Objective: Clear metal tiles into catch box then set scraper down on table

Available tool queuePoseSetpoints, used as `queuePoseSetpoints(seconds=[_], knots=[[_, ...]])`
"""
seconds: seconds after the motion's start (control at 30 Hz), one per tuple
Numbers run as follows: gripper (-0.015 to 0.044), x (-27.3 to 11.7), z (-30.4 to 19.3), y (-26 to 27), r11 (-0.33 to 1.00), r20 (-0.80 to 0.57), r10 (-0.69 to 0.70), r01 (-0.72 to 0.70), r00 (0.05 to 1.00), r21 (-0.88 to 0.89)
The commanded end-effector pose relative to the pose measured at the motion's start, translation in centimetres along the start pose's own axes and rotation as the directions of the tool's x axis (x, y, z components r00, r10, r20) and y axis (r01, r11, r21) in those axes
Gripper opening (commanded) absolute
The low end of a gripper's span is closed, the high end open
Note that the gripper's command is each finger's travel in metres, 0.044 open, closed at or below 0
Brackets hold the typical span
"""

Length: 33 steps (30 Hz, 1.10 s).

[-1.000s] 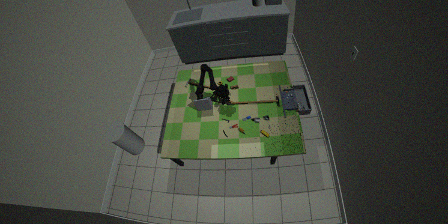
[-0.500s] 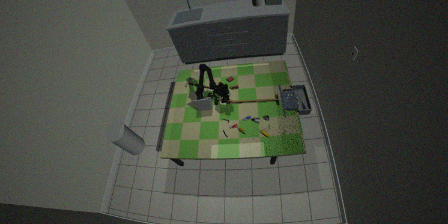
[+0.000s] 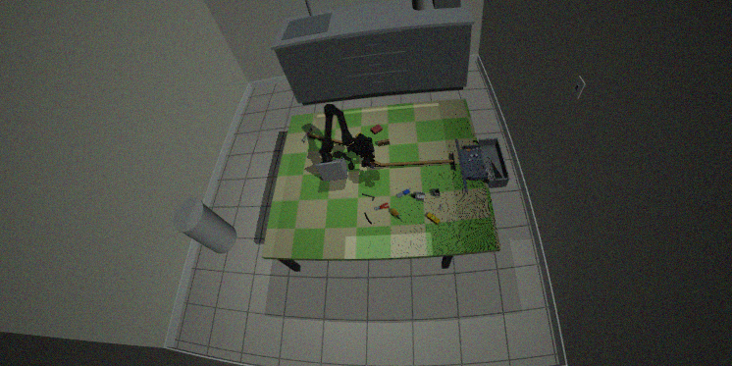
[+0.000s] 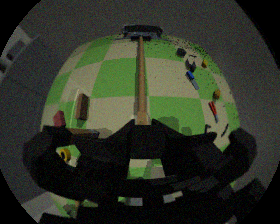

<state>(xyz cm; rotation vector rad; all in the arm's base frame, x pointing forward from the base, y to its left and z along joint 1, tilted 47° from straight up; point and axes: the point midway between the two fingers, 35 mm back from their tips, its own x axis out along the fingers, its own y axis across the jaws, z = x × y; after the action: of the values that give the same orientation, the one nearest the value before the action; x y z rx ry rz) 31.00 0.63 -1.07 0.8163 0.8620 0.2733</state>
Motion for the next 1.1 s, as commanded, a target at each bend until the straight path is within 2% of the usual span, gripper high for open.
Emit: queuePoseSetpoints(seconds=[0.0, 1.07], knots=[[0.0, 0.1, 0.6, 0.4, 1.0, 0.01, 0.005, -0.005, 1.0, -0.011], [0.0, 3.1, 4.7, 0.8, 1.0, 0.011, 0.016, -0.016, 1.0, -0.022]])
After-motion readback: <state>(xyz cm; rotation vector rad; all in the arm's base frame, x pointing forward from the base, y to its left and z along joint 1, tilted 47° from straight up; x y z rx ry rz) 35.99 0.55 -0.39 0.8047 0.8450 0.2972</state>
